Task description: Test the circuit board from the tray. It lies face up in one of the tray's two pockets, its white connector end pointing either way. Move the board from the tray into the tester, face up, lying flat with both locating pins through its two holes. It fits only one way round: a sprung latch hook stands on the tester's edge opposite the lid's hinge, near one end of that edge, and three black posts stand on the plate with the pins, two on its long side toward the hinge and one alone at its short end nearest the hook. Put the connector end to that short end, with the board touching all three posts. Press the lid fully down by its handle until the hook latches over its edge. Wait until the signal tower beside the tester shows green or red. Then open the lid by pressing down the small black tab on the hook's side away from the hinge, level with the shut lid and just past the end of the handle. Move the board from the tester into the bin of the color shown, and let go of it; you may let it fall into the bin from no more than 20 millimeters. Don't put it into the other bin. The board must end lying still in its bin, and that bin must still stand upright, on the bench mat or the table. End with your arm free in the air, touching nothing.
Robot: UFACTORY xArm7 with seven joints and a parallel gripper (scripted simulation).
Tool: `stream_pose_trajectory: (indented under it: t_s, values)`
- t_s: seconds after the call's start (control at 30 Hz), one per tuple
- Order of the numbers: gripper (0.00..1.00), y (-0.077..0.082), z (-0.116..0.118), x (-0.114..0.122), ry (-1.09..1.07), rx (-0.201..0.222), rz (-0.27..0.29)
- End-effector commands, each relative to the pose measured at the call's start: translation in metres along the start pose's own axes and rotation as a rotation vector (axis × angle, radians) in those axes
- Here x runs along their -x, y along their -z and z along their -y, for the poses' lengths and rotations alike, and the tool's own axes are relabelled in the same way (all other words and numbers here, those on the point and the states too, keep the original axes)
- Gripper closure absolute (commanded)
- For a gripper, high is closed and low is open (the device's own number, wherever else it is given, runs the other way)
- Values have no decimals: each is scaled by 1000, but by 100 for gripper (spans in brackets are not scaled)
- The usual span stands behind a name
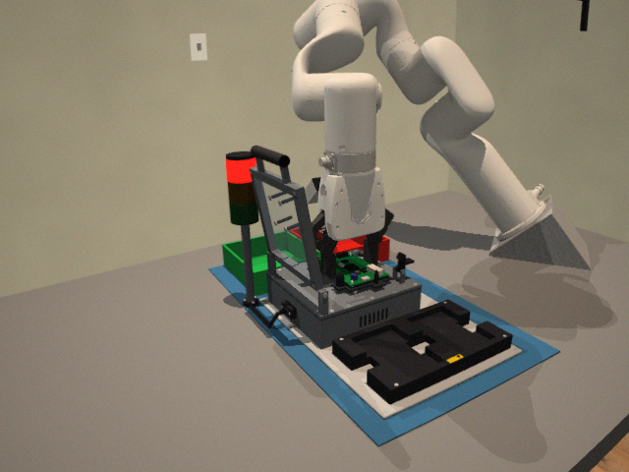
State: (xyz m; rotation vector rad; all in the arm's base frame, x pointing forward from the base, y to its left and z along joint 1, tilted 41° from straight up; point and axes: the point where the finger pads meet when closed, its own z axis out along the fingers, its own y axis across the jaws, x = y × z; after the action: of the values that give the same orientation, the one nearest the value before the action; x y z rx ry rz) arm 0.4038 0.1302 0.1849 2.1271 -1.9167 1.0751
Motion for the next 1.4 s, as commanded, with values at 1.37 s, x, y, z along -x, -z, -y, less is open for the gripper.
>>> stream_pose_trajectory:
  t_s: [1.37]
  values:
    - [21,13,1,1,0,-4,2]
